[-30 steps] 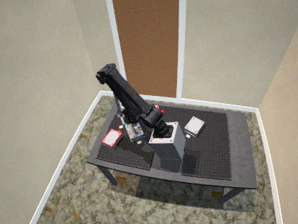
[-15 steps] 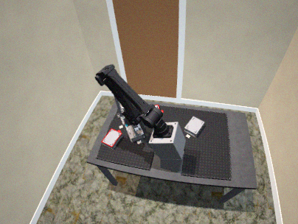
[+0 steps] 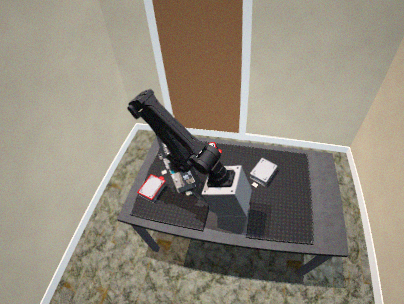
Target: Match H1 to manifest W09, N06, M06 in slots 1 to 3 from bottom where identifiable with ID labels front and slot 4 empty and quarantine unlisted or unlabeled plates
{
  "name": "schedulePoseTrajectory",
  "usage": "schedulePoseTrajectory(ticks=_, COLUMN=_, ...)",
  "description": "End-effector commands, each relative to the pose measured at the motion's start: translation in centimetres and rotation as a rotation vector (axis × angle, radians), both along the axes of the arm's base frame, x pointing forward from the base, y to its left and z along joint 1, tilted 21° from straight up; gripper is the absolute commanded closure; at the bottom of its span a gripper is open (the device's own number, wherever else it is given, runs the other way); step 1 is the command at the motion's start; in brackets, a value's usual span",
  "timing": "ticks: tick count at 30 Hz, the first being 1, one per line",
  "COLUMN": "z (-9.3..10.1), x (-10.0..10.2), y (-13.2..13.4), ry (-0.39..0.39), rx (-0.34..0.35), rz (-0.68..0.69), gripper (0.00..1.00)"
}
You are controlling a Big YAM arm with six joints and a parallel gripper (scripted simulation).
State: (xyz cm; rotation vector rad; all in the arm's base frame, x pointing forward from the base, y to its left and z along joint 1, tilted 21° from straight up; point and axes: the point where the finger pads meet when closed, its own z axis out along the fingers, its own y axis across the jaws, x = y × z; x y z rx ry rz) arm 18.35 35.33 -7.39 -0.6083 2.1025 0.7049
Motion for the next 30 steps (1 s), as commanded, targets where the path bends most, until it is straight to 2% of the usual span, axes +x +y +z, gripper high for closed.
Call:
schedulePoseTrajectory(ticks=1, z=-0.1, x=-1.0, y=-1.3, ry=0.009, rx=0.000, rz=-0.001, gripper=0.14)
schedulePoseTrajectory(ticks=21, z=-1.1, x=-2.8, y=-2.8, ry=0.010, rx=-0.006, rz=-0.001, gripper=0.14)
schedulePoseTrajectory(ticks=24, z=-0.7, x=-2.5, y=-2.8, ry=0.006, rx=0.006, rz=-0.011, gripper=0.14)
schedulePoseTrajectory(ticks=30, z=-1.5, x=-3.5, y=-3.3, ry=0.010, rx=-0.009, rz=-0.001, gripper=0.14)
